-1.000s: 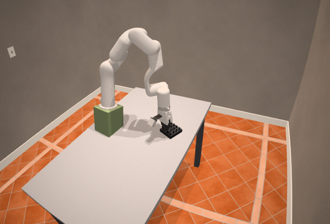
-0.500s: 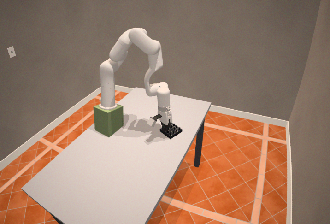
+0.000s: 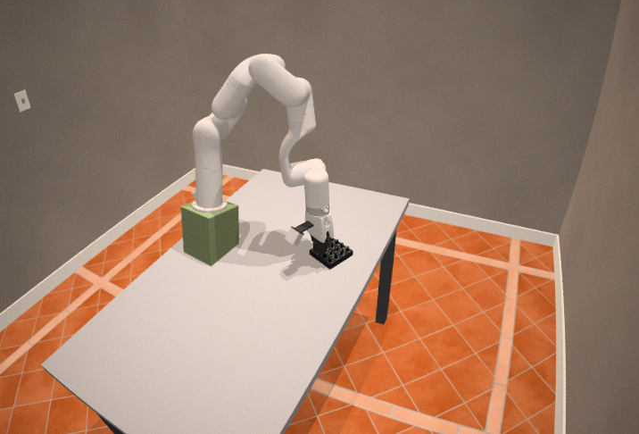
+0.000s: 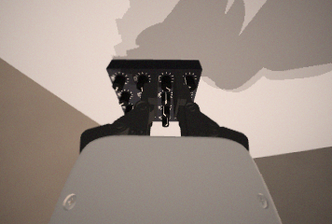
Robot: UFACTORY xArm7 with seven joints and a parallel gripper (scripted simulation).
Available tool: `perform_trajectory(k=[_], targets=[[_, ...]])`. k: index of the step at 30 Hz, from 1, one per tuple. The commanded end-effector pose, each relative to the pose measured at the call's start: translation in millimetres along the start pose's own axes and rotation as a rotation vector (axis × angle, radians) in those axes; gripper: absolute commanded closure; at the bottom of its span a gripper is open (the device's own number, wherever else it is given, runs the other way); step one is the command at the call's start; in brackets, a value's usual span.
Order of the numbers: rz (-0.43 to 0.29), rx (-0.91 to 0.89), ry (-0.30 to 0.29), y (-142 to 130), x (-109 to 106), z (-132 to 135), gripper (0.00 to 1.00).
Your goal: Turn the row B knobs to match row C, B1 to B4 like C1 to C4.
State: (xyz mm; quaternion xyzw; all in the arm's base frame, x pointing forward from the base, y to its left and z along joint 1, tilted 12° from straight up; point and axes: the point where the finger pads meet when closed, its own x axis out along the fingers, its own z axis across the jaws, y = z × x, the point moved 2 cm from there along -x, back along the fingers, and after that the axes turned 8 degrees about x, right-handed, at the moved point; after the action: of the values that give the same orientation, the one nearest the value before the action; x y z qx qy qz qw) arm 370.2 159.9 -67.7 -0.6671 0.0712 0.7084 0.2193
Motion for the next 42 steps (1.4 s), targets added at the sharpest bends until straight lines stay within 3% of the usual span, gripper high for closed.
perform_trajectory(k=[1,19,35,42], targets=[[-0.002,0.0,0.002,-0.9,-0.8,-1.0,0.81],[-0.002,0.0,0.002,-0.9,-2.2,-1.0,0.81],[-0.002,0.0,0.002,-0.9,-33.4,-0.9,0.81],[-0.002,0.0,0.002,-0.9,-36.9,-0.9,0.81]])
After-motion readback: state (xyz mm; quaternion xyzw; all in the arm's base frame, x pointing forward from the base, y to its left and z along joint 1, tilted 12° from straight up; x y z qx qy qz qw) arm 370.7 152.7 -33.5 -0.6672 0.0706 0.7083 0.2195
